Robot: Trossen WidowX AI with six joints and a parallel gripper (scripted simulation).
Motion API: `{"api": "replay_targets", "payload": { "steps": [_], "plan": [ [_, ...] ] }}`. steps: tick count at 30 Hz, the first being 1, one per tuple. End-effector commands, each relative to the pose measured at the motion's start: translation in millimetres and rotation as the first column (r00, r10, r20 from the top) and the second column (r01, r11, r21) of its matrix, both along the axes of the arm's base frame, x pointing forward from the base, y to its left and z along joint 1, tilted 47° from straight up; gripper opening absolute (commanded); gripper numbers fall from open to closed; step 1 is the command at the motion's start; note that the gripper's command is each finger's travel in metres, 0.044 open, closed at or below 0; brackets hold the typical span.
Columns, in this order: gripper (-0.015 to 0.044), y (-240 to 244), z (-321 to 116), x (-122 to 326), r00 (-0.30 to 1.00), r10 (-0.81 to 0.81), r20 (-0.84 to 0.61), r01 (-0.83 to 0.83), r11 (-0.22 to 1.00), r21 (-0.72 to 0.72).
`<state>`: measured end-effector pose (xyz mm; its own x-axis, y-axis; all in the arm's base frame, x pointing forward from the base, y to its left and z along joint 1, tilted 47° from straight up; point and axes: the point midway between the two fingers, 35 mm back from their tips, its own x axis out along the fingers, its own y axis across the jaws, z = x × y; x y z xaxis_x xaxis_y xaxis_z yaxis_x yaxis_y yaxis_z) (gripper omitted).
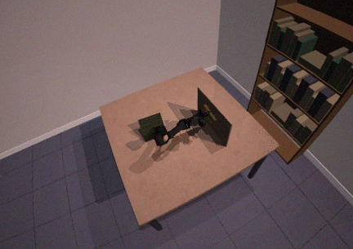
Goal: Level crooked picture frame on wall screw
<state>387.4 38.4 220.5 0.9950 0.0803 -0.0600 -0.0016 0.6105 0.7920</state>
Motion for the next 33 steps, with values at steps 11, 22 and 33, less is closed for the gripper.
{"api": "replay_targets", "payload": {
  "steps": [11, 22, 33],
  "plan": [
    [0.0000, -0.2, -0.4, 0.0, 1.000, 0.004, 0.007, -0.004, 0.998, -0.070],
    [0.0000, -0.3, -0.8, 0.1, 1.000, 0.008, 0.012, -0.007, 0.991, -0.132],
    [0.0053, -0.1, -0.8, 0.2, 1.000, 0.010, 0.013, -0.008, 0.987, -0.160]
  ]
}}
